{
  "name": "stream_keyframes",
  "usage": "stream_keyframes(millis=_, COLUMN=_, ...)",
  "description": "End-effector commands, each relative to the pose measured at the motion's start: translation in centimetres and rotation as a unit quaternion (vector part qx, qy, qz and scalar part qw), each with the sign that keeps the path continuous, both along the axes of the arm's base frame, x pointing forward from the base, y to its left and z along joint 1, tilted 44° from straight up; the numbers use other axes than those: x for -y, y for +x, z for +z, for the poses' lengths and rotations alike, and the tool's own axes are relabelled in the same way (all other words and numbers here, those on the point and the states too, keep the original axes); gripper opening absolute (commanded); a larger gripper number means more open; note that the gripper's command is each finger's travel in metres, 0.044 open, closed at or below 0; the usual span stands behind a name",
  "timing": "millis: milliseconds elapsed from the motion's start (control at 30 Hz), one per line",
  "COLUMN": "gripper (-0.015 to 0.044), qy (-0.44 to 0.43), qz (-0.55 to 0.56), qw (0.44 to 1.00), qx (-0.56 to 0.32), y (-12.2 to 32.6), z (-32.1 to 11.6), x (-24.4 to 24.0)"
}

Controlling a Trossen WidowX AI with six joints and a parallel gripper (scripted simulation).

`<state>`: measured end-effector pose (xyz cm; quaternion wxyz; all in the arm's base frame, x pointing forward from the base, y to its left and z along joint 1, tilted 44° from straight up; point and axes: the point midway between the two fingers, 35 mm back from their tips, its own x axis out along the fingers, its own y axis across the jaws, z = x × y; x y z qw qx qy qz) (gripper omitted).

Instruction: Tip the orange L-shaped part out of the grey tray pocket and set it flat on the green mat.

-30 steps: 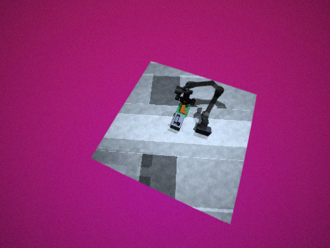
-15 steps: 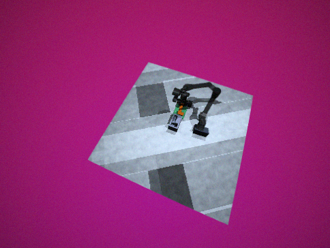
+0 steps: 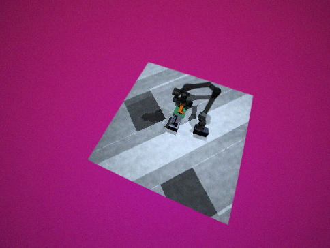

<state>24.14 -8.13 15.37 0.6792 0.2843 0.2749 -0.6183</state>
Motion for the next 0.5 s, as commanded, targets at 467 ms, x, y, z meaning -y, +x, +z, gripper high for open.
stream_keyframes(millis=467, gripper=0.0400, qy=0.005, qz=0.027, qw=0.999, qx=0.017, y=-0.6, z=5.8, x=-5.5)
